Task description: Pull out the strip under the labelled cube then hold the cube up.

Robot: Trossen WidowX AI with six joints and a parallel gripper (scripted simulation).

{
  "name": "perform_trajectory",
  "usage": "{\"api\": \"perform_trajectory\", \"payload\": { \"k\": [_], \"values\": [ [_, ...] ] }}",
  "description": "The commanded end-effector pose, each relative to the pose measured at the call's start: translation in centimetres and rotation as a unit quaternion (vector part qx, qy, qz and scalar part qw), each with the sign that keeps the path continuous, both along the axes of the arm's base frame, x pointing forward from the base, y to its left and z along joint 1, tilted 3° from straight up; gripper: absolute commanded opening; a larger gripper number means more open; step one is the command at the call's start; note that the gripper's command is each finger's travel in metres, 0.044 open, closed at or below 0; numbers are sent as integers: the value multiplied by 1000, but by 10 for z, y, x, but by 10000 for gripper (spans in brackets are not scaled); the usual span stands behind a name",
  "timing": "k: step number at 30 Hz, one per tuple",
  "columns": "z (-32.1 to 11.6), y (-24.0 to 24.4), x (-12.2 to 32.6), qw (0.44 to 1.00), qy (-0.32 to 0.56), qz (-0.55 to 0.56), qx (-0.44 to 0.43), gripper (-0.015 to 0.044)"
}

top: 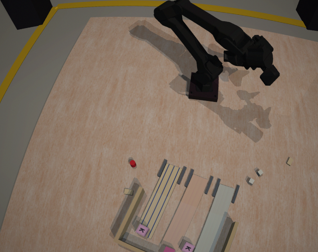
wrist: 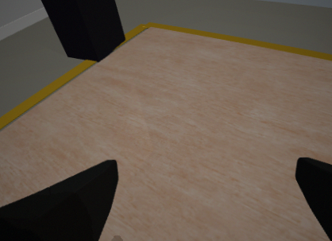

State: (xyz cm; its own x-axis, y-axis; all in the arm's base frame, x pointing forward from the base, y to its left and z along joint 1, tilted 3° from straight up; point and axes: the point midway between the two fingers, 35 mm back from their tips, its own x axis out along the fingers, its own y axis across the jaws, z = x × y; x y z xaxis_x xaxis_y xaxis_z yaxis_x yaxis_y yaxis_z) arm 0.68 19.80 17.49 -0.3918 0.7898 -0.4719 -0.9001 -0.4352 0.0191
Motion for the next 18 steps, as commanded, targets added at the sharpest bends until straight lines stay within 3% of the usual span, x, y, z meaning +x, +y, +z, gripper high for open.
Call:
{"api": "perform_trajectory", "payload": {
  "k": [1,9,18],
  "values": [
    [1,4,51,991,-8,-131,-26,400],
    [5,-29,165,906,-6,-419,-64,400],
    [20,-131,264,704,10,-707,-60,400]
  ]
}}
